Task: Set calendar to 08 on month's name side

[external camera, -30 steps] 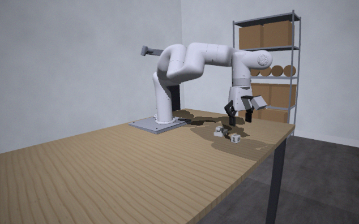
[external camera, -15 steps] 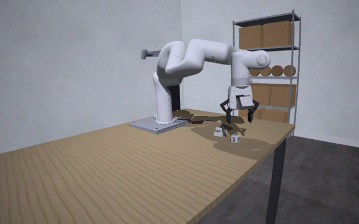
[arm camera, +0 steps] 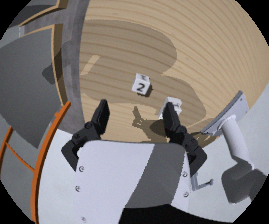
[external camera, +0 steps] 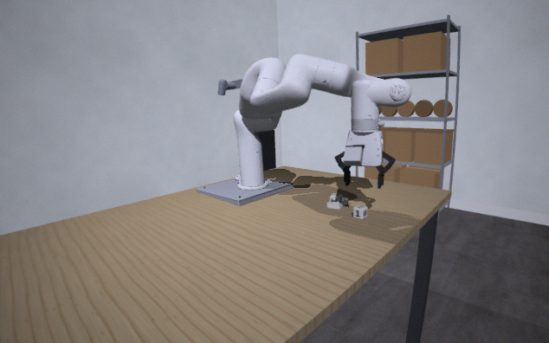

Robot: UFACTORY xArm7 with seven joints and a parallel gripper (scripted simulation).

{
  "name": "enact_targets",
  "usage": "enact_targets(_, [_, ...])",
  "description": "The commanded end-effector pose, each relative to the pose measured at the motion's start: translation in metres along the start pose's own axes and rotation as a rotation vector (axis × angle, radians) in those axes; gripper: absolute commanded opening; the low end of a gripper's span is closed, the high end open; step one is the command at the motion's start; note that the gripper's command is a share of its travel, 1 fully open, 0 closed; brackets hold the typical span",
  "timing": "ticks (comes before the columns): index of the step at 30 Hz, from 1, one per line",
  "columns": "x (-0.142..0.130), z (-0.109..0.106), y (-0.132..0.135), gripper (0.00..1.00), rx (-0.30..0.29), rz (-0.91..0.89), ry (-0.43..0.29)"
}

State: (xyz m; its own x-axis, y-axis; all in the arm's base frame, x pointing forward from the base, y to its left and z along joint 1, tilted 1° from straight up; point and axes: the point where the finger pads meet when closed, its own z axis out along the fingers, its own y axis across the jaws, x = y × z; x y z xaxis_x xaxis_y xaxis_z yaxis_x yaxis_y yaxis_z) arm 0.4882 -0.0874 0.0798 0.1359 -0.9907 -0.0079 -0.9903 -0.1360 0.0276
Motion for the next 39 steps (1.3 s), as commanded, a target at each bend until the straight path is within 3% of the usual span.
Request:
enact_targets(1, [-0.0039, -0.0013, 0.0027, 1.0, 0.01, 0.147, 0.01])
enact_targets(7, [-0.0074, -0.0007, 0.0064, 1.0, 0.006, 0.284, 0.009])
enact_targets(16, [-0.0081, -0.0006, 0.0073, 1.0, 0.005, 0.315, 0.009])
enact_targets(17, [-0.0081, -0.0006, 0.0073, 0.49, 0.005, 0.315, 0.009])
enact_targets(39, [-0.0081, -0.0006, 0.0073, 0.49, 0.005, 0.315, 0.009])
